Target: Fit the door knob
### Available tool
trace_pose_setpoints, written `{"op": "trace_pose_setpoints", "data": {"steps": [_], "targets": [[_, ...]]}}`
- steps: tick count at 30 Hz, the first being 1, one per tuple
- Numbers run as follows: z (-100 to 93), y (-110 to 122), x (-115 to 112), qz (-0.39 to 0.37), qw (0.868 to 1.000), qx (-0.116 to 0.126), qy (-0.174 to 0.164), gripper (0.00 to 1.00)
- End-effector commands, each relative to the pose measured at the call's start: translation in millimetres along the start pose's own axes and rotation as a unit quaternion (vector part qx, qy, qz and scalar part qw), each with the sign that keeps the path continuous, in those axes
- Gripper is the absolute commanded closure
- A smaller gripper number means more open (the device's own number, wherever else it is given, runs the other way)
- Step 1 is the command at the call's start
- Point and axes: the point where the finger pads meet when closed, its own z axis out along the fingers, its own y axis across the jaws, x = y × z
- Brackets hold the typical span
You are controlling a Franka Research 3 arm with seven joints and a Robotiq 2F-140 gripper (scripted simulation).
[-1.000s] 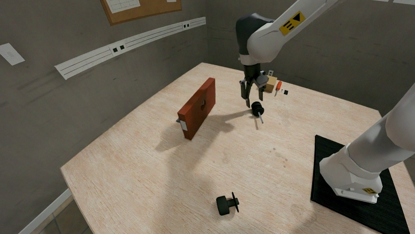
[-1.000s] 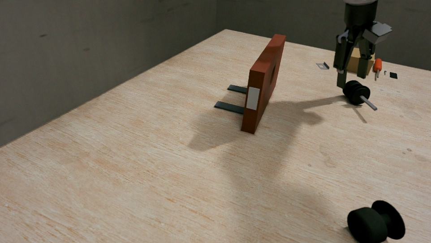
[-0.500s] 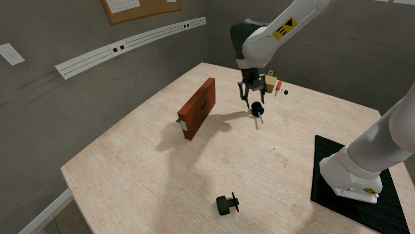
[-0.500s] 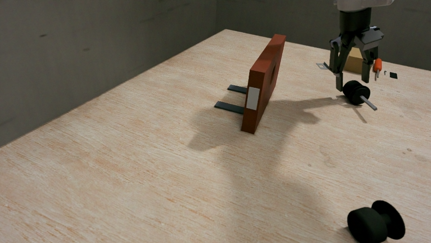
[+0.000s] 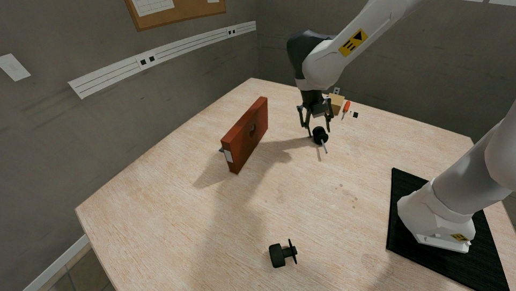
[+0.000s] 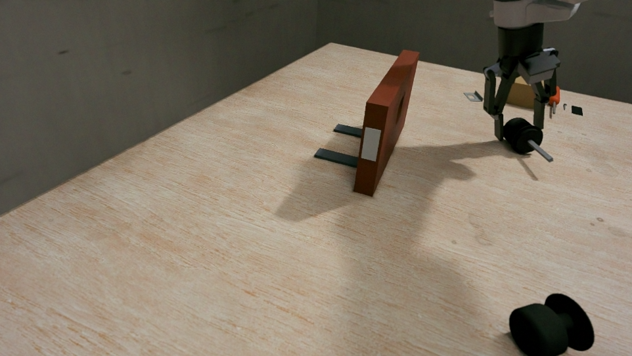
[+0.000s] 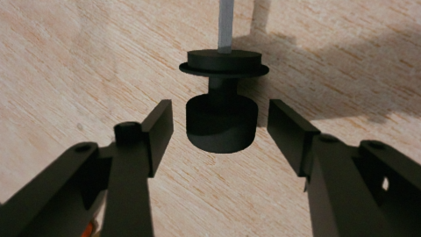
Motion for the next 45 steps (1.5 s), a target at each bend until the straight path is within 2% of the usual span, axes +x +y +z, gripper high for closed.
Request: {"op": "trace_pose_setpoints", "data": {"steps": [1,22,23,45], "targets": [[1.1,0.6,-0.6,0.013,1.000,0.000,-0.002,0.43],[1.1,0.6,-0.6,0.013,1.000,0.000,-0.002,0.43],[1.1,0.6,-0.6,0.013,1.000,0.000,-0.002,0.58],[1.1,0.6,-0.6,0.013,1.000,0.000,-0.002,0.58]]}}
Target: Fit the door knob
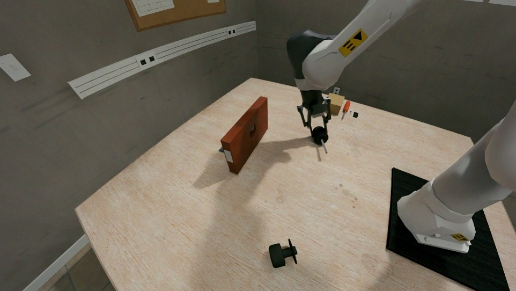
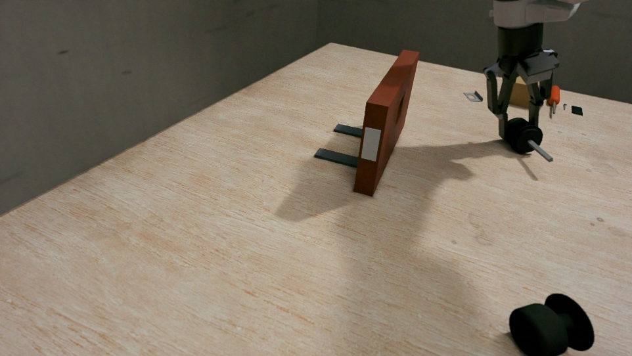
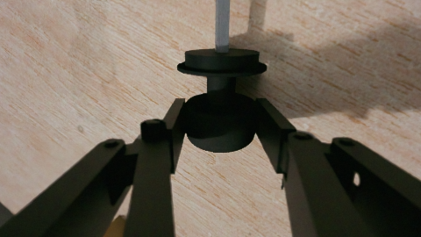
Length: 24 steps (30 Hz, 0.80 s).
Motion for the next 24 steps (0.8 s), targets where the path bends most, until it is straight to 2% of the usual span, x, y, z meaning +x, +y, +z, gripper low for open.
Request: {"op": "trace_pose_setpoints", "data": {"steps": [1,19,24], "targets": [[1.6,-0.2,0.1,0.000,1.000,0.001,0.000,0.58],[-1.6,-1.4,0.2,0.000,1.000,0.001,0.000,0.58],[-11.9,-5.0,0.3,0.000,1.000,0.001,0.000,0.58]]}}
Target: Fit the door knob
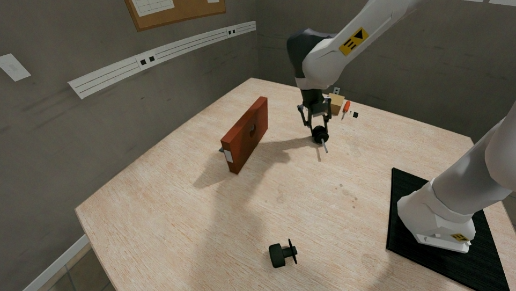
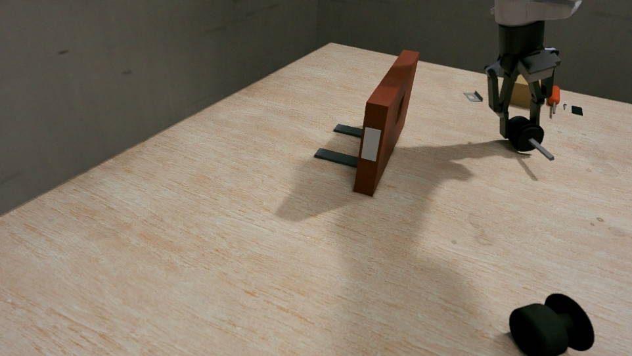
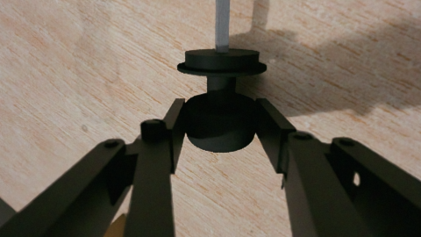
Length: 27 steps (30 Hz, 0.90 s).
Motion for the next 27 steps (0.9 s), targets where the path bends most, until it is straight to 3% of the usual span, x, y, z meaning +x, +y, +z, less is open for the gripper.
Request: {"op": "trace_pose_setpoints", "data": {"steps": [1,8,20,27], "targets": [[-10.4,-3.5,0.1,-0.001,1.000,0.000,0.000,0.58],[-25.1,-8.8,0.3,-0.001,1.000,0.000,0.000,0.58],[-29.3,-10.4,0.3,-0.001,1.000,0.000,0.000,0.58],[-43.2,-15.4,0.4,-0.001,1.000,0.000,0.000,0.58]]}}
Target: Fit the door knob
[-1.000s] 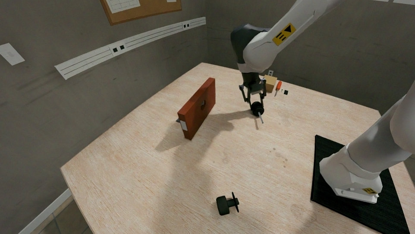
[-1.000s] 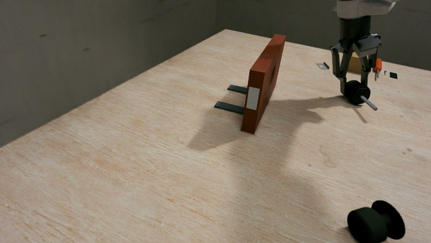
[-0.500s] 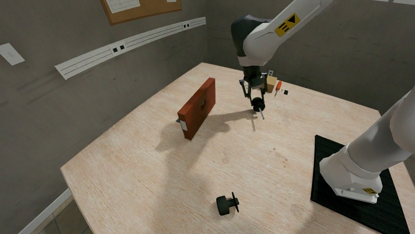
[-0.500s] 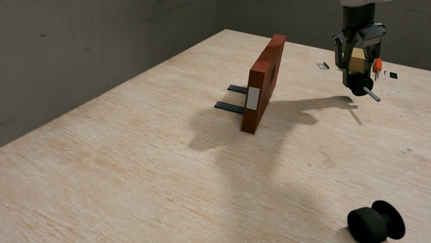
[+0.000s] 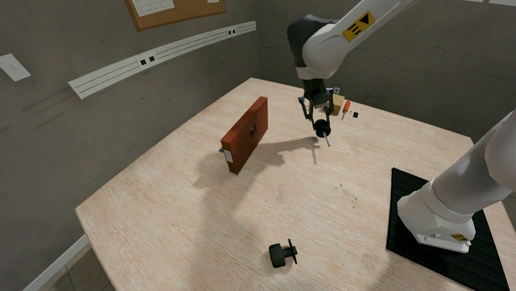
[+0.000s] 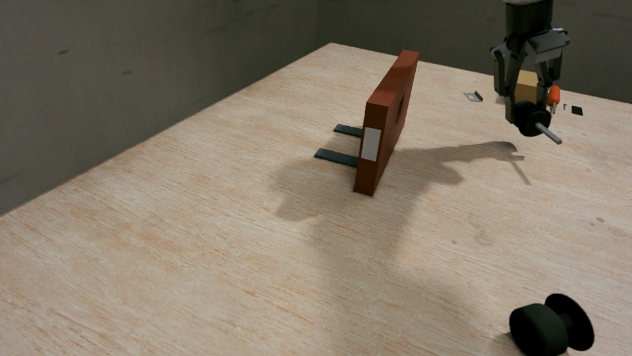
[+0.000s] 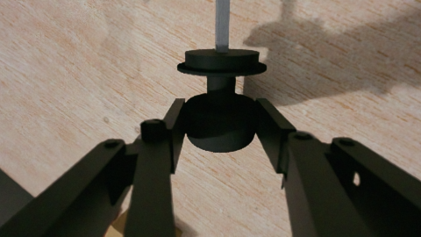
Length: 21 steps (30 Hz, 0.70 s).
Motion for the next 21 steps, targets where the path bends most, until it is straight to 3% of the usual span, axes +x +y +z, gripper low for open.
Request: {"op": "trace_pose_setpoints", "data": {"steps": [1,10,21], "targets": [[-8.8,-3.2,0.3,-0.003,1.000,0.000,0.001,0.58],[-24.5,-8.9,0.4,-0.003,1.000,0.000,0.001,0.58],[-25.7,-9.4,0.4,-0.003,1.000,0.000,0.001,0.58]]}}
